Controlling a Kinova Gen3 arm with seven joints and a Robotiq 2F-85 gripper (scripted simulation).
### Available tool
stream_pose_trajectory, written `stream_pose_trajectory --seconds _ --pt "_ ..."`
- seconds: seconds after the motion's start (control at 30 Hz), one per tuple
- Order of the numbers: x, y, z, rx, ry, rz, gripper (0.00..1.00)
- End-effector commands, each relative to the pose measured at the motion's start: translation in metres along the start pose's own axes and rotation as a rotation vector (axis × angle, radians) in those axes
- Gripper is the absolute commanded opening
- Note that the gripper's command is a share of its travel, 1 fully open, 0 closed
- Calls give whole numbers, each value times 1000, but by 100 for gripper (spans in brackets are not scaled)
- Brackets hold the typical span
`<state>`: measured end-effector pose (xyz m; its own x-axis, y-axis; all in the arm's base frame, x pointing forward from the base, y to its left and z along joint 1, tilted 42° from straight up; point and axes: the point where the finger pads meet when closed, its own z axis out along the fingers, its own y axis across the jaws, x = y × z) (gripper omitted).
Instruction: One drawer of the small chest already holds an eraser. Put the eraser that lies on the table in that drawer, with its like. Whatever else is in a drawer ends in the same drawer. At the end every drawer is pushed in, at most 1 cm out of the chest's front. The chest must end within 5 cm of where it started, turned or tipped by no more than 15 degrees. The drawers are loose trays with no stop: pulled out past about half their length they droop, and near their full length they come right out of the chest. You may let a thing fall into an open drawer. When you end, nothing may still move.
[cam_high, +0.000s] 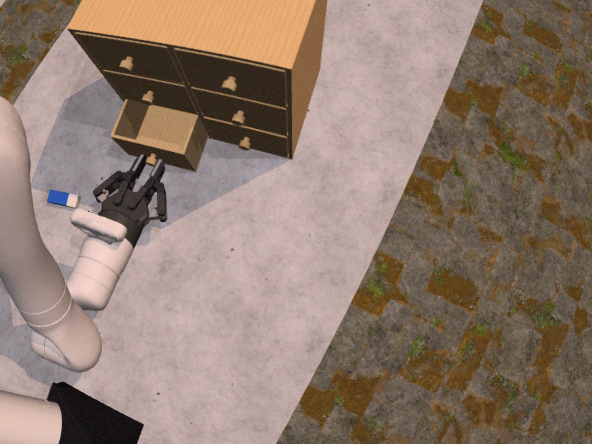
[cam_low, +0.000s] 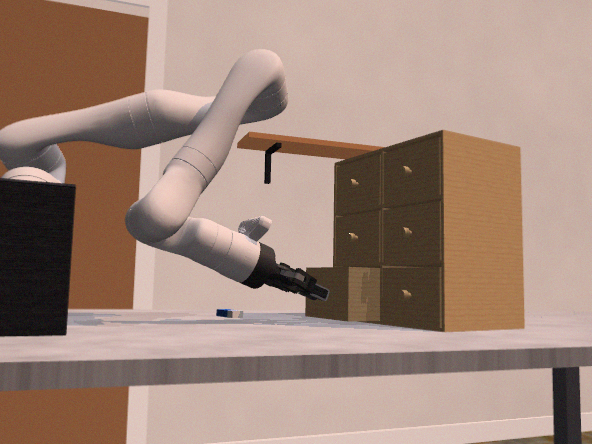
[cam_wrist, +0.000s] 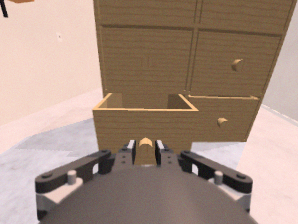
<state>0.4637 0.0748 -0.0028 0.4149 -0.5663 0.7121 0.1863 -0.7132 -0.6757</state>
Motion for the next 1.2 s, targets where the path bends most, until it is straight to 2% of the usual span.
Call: stream_pose_trajectory --seconds 0.0,0.27,0.37,0.53,0.6,0.73,1.17 --pt "0 -1 -1 4 2 -7 33" --pt "0 -1 -2 4 1 -6 33" --pt "-3 -2 -9 3 0 -5 33" --pt "-8 -2 -32 3 9 -4 33" --pt "-8 -2 -32 3 9 -4 33" --pt "-16 -2 -46 4 1 -4 33" --pt "-10 -2 -54 5 4 -8 33"
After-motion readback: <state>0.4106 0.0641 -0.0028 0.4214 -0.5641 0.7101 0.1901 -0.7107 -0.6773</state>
